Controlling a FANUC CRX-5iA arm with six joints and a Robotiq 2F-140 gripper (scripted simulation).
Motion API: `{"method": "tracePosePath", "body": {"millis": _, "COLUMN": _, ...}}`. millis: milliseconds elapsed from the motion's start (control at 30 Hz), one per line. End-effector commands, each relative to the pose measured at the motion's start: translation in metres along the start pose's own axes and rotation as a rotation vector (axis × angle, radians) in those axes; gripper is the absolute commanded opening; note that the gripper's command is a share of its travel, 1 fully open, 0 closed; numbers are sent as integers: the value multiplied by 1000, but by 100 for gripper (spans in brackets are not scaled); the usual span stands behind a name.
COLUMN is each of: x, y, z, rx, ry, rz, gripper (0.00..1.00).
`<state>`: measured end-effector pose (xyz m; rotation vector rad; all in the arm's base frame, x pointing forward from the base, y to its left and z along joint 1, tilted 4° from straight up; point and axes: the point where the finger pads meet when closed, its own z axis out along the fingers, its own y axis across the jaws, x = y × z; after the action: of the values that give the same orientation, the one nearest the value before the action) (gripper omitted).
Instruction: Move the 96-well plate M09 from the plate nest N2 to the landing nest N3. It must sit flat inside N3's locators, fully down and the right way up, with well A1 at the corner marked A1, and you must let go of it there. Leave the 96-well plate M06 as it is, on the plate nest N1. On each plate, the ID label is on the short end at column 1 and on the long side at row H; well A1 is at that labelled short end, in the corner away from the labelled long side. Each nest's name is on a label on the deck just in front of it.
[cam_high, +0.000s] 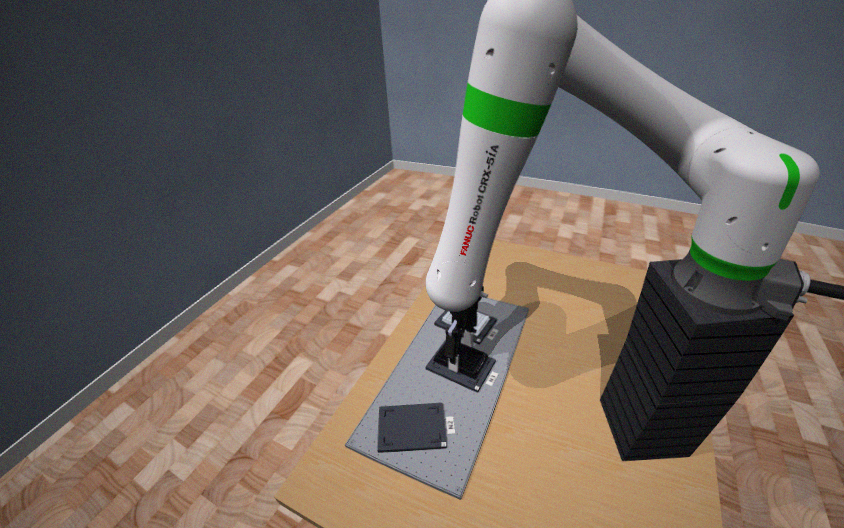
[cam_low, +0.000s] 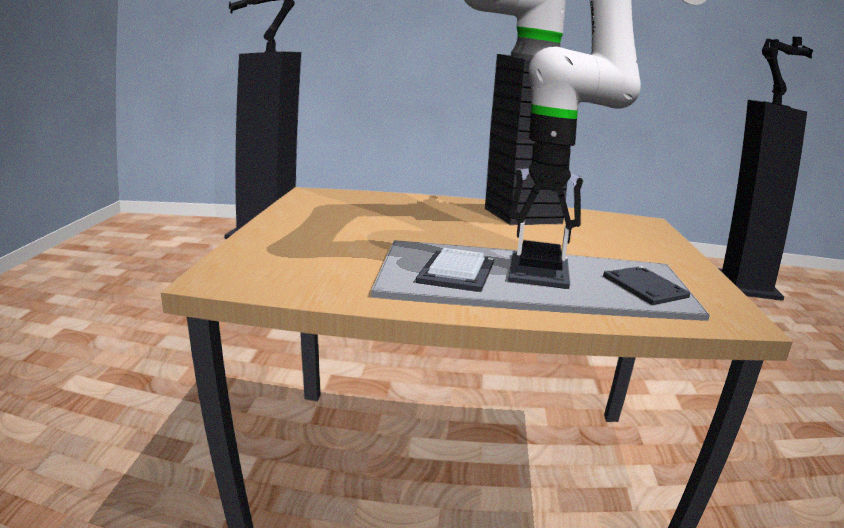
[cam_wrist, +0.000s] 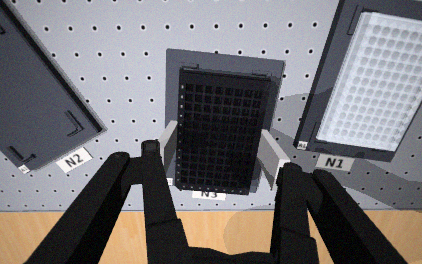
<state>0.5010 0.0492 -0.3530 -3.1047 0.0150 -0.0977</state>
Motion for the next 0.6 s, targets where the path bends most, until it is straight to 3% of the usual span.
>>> {"method": "tracePosePath", "body": {"millis": 0, "x": 0, "y": 0, "z": 0, "rx": 0, "ry": 0, "rz": 0, "gripper": 0}}
{"method": "tracePosePath", "body": {"millis": 567, "x": 0, "y": 0, "z": 3, "rx": 0, "ry": 0, "rz": 0, "gripper": 0}}
